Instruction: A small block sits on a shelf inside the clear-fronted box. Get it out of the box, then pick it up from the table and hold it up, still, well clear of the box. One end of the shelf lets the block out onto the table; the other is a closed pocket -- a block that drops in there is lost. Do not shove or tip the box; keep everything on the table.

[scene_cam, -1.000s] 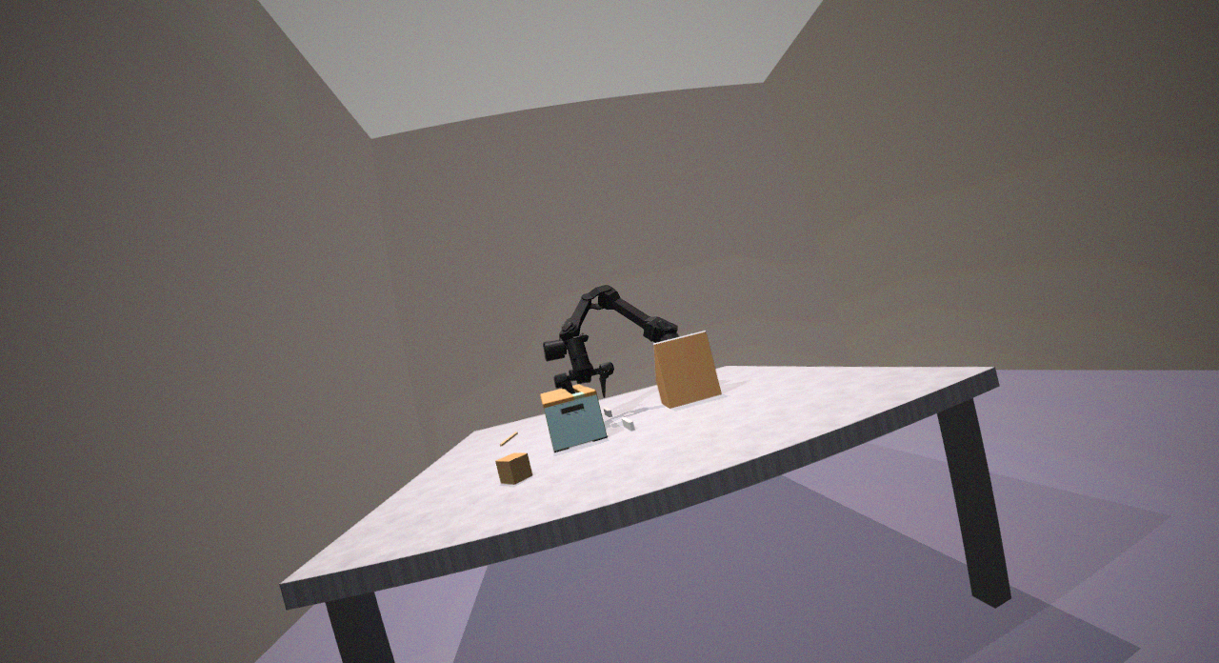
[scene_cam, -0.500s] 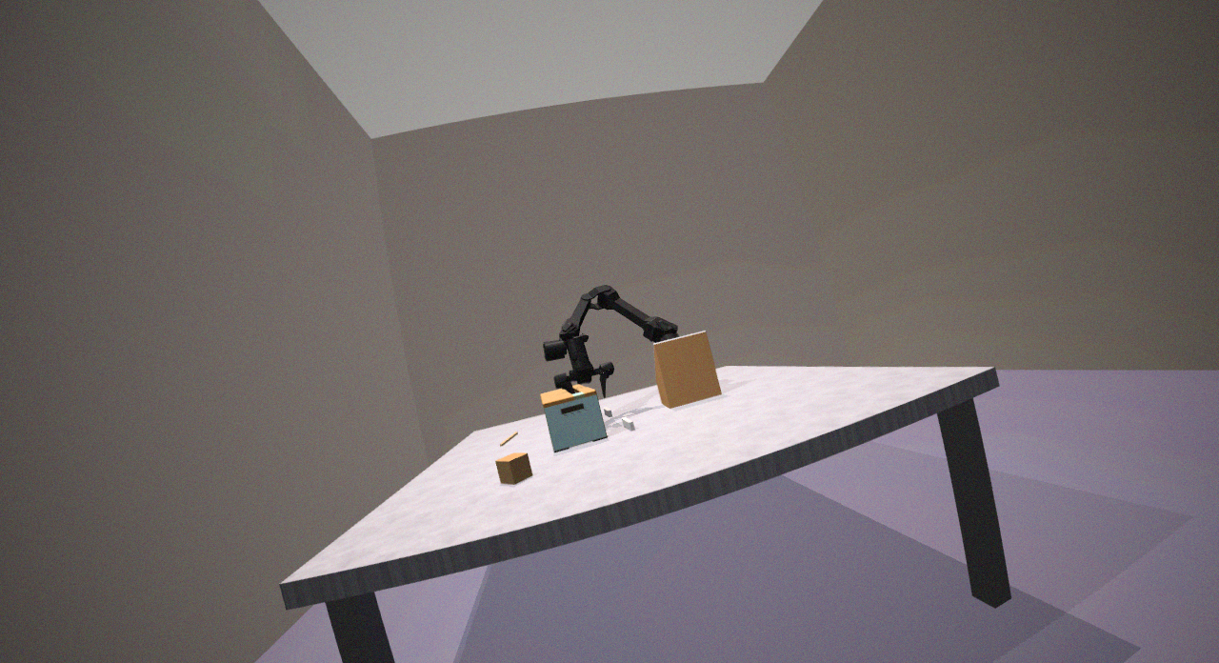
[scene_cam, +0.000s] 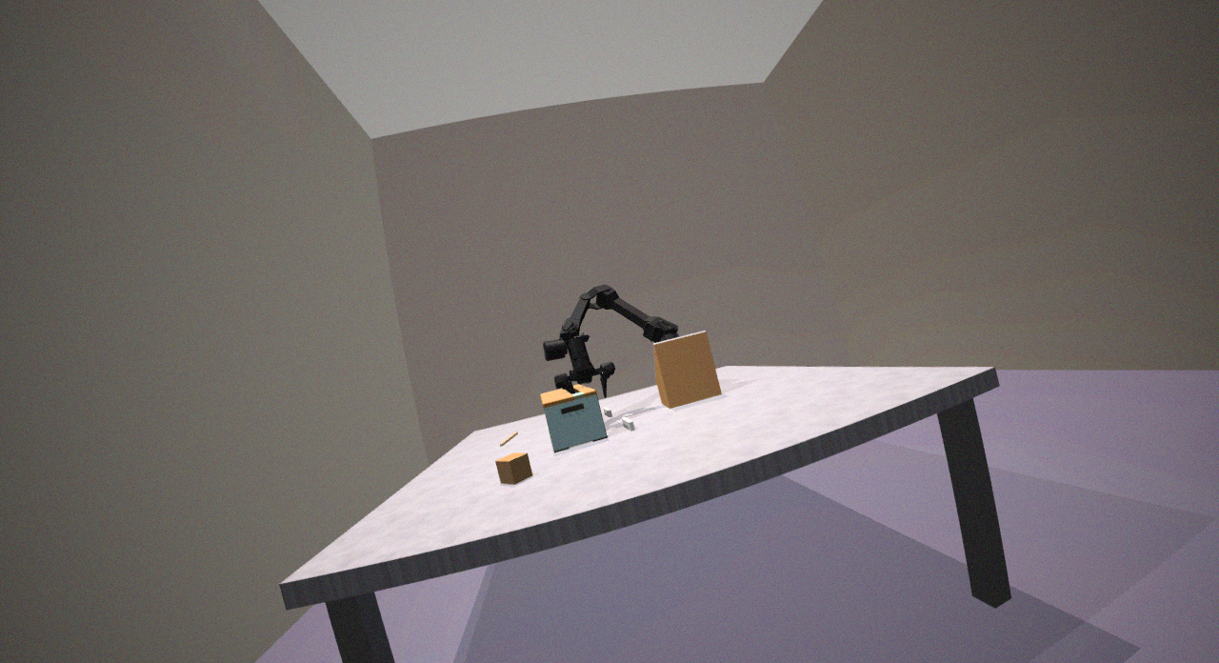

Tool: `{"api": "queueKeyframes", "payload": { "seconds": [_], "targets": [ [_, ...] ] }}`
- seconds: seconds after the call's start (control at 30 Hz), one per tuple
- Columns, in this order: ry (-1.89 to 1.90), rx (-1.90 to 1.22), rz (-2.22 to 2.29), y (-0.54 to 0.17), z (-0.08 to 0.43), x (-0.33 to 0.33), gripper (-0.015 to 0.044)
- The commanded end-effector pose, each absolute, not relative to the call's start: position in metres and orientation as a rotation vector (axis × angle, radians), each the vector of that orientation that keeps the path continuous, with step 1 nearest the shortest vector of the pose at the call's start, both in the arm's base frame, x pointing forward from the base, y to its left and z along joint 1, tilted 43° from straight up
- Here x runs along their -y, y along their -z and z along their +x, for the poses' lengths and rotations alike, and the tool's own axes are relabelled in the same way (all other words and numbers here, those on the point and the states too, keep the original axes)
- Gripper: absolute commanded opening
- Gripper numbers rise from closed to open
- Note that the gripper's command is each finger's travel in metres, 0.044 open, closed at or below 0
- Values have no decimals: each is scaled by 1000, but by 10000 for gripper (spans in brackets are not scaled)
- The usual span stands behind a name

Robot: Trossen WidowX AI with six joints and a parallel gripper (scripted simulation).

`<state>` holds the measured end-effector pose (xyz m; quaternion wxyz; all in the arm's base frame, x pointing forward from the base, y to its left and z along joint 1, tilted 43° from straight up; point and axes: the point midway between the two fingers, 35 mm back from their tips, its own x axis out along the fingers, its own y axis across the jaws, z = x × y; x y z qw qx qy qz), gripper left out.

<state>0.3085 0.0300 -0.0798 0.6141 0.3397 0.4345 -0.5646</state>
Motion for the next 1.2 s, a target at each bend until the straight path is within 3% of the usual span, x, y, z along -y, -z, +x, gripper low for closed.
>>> {"api": "queueKeyframes", "payload": {
  "seconds": [0.0, 1.17],
  "targets": [
    [1300, -999, 788, 82, 309, -34, 400],
    [1299, -1000, 790, 106, 303, -60, 400]
  ]
}}
